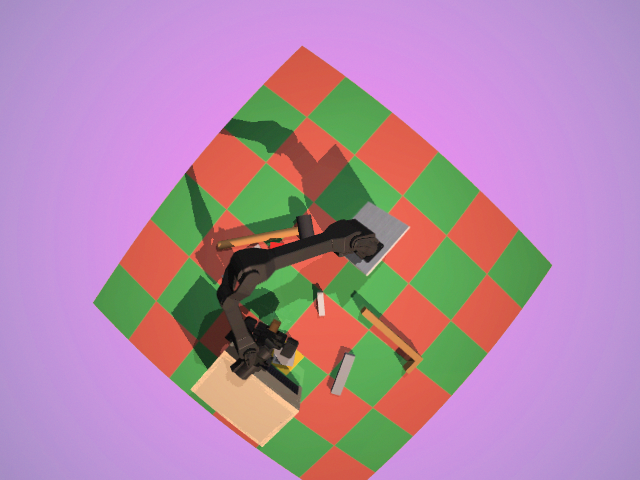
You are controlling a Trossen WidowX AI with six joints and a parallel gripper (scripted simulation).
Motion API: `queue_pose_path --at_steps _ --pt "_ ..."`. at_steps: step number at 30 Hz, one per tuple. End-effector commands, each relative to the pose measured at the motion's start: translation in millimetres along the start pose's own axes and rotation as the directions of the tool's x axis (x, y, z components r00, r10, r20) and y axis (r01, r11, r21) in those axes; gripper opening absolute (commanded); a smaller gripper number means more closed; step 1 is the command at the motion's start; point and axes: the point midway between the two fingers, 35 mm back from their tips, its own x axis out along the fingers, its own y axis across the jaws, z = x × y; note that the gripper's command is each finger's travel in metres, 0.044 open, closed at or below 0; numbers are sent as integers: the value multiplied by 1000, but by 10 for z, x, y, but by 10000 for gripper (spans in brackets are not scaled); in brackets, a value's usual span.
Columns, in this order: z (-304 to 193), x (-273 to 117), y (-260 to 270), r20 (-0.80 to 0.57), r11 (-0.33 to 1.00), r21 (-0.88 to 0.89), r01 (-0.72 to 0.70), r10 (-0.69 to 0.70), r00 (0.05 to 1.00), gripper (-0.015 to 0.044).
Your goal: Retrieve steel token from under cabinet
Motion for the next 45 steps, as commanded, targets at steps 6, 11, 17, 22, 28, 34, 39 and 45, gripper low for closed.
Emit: queue_pose_path --at_steps 6,11,17,22,28,34,39,45 --pt "63 7 38 11 1000 14 0 -1 1000 0" --pt "61 11 121 11 1000 14 0 0 1000 0" --pt "57 8 173 11 1000 14 0 0 1000 0" --pt "56 7 176 11 1000 14 0 0 1000 0" --pt "48 8 175 11 1000 14 0 0 1000 0" --pt "3 9 169 11 1000 13 0 0 1000 0" --pt "-40 9 163 10 1000 13 0 0 1000 0" --pt "-92 10 158 10 1000 13 0 0 1000 0"
